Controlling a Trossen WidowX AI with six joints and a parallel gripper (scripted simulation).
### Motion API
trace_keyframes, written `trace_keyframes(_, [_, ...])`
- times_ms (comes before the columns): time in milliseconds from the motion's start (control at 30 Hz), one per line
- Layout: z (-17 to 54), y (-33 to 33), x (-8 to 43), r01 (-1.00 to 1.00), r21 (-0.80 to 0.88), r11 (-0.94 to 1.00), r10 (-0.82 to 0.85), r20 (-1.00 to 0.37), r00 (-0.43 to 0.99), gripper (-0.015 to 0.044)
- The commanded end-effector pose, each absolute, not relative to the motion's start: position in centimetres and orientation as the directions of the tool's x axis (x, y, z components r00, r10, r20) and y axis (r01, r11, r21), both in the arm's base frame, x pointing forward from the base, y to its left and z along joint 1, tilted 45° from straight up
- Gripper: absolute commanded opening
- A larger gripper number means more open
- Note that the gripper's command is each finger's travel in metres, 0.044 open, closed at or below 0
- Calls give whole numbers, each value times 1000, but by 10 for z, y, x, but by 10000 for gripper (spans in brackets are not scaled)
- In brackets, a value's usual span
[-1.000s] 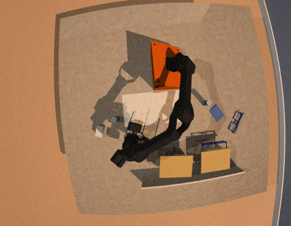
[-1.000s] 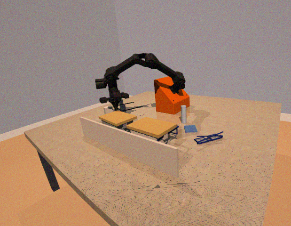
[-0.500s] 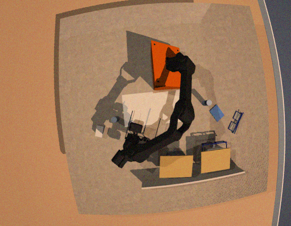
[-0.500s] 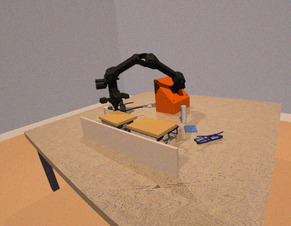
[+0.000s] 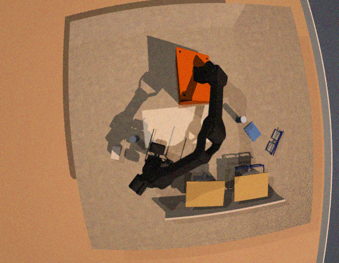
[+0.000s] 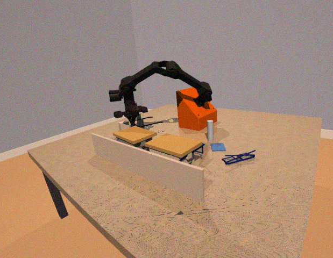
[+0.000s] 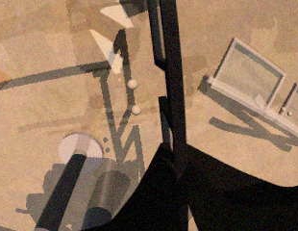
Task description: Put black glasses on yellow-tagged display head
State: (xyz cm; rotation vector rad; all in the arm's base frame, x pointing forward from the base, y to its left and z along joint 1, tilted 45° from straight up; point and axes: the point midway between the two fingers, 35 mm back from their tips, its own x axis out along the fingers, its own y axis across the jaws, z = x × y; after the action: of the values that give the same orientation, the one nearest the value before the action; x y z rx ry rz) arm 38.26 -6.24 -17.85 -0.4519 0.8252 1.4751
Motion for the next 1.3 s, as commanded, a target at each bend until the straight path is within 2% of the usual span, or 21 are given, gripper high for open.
trace_keyframes(0, [-181,-64,382,-974,214,80,688,-719,-101,0])
trace_keyframes(467, [-142,-110,386,-974,214,81,686,-721,-101,0])
trace_keyframes(833, [-110,-90,385,-913,340,225,684,-723,-101,0])
trace_keyframes(1267, [-64,-56,373,-747,508,428,682,-724,-101,0])
